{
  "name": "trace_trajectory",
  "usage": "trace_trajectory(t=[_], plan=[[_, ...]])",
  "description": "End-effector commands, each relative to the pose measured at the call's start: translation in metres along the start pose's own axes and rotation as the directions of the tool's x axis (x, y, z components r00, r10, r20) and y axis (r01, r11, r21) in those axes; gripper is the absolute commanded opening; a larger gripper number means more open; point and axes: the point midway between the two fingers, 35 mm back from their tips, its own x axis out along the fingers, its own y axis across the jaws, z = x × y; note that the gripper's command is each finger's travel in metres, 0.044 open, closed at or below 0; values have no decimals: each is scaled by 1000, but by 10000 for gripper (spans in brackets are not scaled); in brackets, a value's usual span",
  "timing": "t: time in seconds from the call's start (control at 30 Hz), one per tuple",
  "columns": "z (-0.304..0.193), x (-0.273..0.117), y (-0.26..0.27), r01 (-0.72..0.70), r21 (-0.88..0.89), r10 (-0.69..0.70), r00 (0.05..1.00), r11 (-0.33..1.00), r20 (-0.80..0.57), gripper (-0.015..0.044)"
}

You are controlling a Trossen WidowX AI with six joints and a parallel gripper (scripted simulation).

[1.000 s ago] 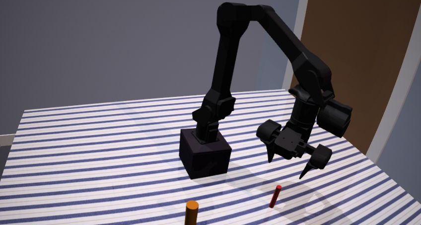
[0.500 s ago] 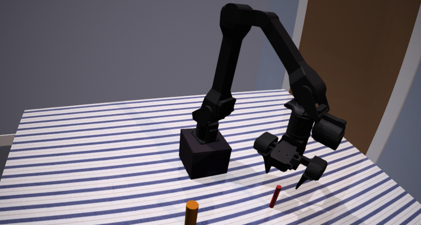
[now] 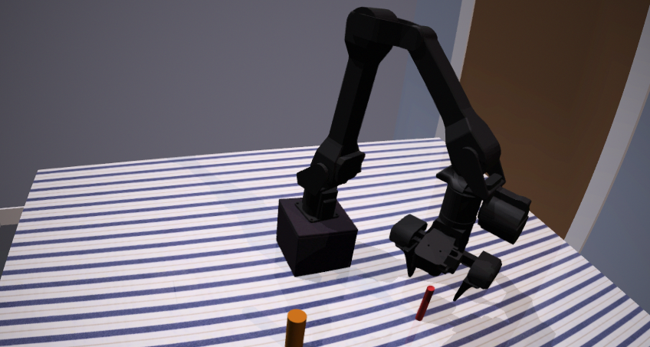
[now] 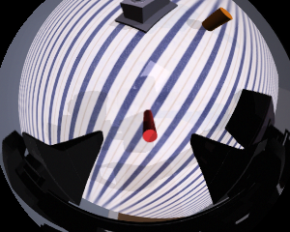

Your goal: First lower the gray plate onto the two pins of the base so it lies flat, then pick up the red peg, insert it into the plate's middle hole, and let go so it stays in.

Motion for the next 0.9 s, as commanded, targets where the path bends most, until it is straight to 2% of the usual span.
trace_trajectory(t=[0.0,0.7,0.87], plan=[[1,9,-1,9,6,-9,1000,1000,5,440],[1,40,-2,9,6,-9,1000,1000,5,440],[1,40,-2,9,6,-9,1000,1000,5,309]])
